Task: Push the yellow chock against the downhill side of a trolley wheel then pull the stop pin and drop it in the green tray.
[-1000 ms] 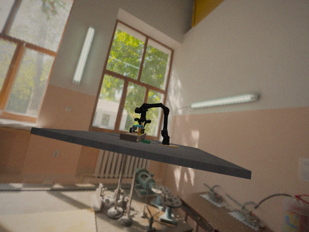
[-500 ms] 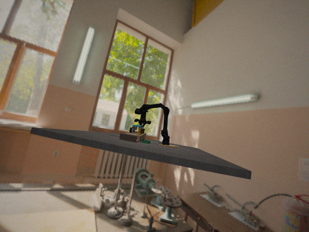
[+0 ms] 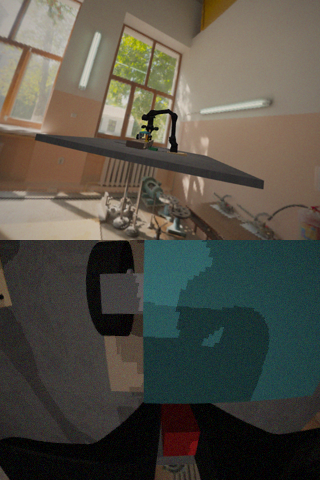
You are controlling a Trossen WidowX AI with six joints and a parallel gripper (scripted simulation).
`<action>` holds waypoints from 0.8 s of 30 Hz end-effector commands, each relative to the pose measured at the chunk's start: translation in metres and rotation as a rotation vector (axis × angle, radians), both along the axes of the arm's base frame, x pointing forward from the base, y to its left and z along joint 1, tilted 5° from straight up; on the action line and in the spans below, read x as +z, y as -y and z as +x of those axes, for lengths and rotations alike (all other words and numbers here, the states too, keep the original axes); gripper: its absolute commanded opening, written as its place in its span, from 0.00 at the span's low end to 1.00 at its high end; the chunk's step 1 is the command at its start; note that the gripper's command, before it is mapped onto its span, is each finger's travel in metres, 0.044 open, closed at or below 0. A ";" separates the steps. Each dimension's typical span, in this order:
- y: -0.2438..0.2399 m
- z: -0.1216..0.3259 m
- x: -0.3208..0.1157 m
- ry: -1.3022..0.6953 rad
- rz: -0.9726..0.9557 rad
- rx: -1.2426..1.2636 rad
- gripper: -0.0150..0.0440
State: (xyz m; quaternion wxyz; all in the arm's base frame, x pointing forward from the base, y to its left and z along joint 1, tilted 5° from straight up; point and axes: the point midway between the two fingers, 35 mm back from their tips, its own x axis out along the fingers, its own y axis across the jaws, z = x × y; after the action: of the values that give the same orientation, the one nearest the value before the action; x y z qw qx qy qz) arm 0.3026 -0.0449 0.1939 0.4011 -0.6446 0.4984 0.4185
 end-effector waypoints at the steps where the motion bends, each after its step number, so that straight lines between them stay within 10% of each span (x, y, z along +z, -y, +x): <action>1: -0.001 -0.001 0.006 0.009 0.002 0.004 0.25; 24: -0.002 -0.003 0.012 0.009 0.002 0.004 0.25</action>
State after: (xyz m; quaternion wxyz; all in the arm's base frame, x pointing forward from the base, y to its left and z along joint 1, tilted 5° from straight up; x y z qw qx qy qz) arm 0.3007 -0.0430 0.2007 0.3994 -0.6448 0.4970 0.4214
